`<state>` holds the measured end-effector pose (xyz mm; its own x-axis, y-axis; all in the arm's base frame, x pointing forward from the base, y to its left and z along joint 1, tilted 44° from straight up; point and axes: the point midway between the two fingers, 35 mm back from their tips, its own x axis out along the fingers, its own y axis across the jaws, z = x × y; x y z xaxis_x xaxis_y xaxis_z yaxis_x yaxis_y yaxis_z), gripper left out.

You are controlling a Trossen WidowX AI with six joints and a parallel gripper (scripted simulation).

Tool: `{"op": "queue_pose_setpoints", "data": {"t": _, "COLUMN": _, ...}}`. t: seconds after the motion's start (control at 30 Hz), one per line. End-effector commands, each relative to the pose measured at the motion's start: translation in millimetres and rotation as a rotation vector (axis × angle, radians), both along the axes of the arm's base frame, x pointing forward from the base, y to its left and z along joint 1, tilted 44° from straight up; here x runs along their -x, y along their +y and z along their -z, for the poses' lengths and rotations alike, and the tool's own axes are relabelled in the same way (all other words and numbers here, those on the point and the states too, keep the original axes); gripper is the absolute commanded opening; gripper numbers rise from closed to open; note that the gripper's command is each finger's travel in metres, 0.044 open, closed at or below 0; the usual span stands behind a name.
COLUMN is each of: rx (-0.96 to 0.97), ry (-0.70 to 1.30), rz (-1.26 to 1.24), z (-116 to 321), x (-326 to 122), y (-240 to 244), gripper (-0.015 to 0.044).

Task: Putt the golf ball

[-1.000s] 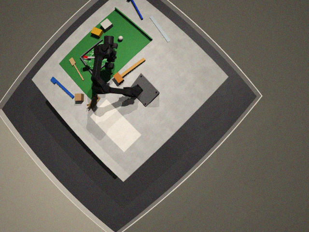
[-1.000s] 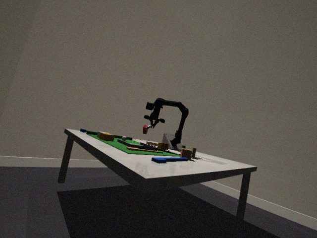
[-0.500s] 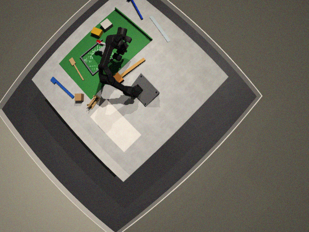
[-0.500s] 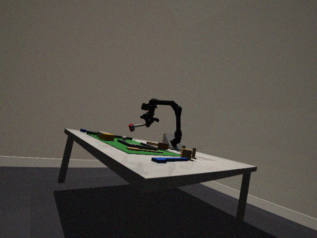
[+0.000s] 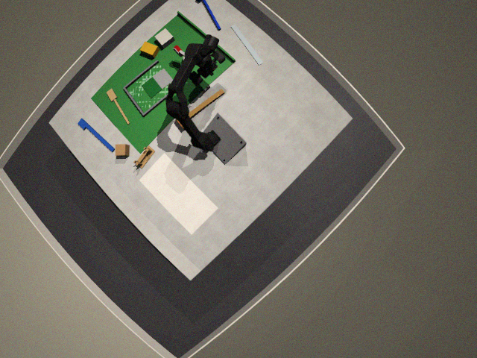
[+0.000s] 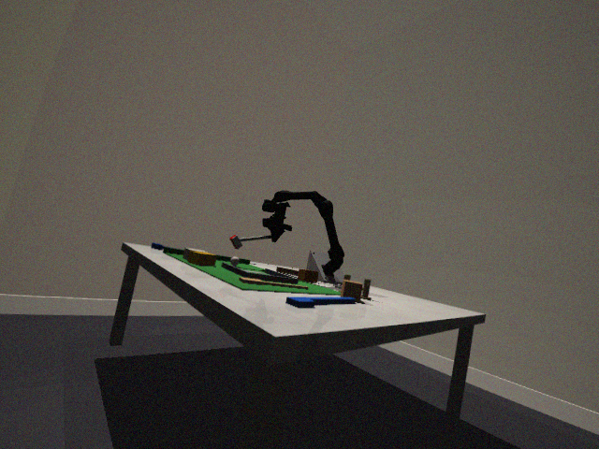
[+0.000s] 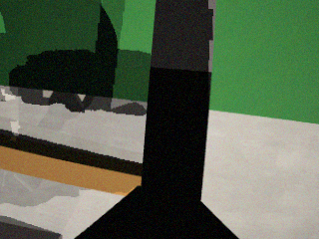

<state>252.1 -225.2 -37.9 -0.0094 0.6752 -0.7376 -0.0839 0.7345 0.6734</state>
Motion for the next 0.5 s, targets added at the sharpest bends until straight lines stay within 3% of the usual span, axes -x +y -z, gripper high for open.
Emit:
{"op": "queue_pose_setpoints", "data": {"t": 0.0, "rx": -0.004, "ry": 0.062, "rz": 0.063, "z": 20.0, "x": 11.6, "y": -15.8, "gripper": 0.0}}
{"op": "queue_pose_setpoints", "data": {"t": 0.47, "rx": -0.01, "ry": 0.097, "rz": 0.092, "z": 45.6, "x": 18.4, "y": -9.5, "gripper": 0.0}}
